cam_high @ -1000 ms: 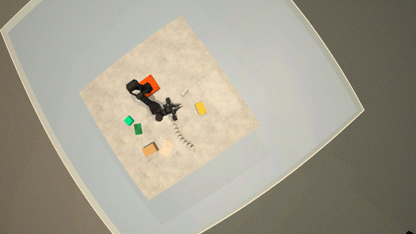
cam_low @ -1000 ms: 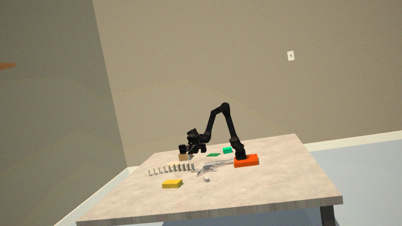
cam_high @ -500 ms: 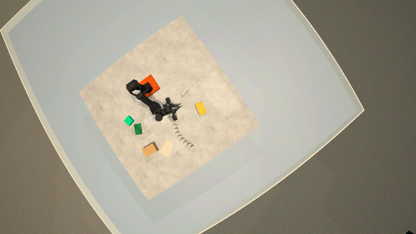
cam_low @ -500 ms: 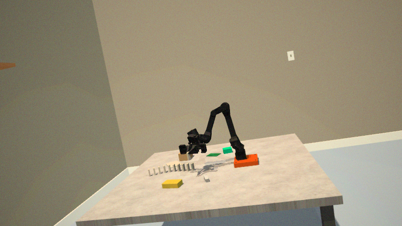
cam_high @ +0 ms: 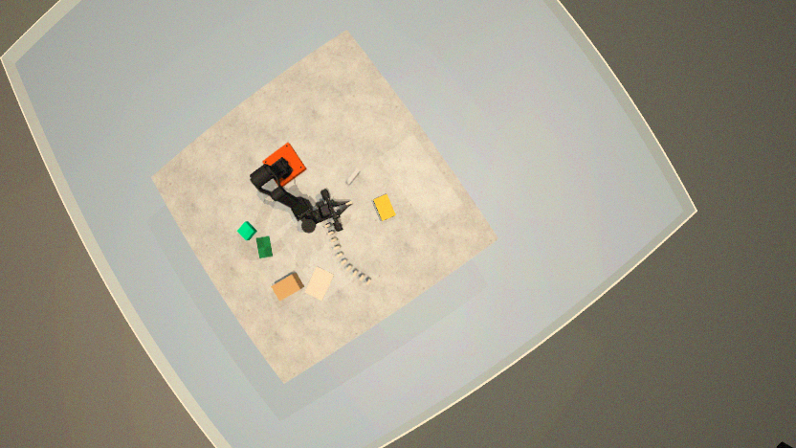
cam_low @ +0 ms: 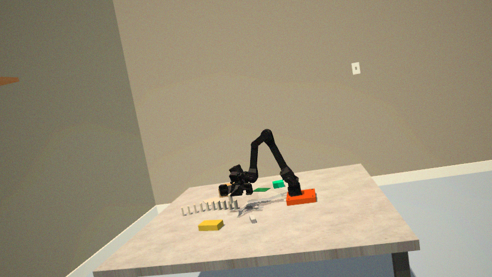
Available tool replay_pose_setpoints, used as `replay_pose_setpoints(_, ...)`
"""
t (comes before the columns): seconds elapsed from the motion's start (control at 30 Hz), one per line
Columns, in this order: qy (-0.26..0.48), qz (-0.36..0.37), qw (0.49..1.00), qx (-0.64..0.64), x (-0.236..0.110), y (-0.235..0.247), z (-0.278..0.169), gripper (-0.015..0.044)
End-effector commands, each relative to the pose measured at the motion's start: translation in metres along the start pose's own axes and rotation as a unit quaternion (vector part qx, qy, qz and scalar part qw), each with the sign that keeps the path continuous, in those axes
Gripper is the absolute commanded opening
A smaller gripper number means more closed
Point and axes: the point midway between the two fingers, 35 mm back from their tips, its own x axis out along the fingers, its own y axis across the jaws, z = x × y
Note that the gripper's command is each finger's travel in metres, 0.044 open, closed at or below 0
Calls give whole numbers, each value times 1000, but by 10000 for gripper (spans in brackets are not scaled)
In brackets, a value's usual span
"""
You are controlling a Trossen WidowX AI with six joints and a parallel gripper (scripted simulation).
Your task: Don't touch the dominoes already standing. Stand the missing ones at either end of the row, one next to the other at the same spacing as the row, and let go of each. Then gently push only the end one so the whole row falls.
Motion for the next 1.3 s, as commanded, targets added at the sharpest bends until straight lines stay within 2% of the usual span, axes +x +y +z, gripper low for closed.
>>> replay_pose_setpoints(0.0, 2, -1, 1000, 7, 2, 1, -16, 30)
replay_pose_setpoints(0.63, 2, -2, 1000, 6, 10, 10, -71, 30)
replay_pose_setpoints(1.07, 2, -2, 1000, 6, 10, 11, -73, 30)
replay_pose_setpoints(1.27, 2, -2, 1000, 6, 10, 11, -73, 187)
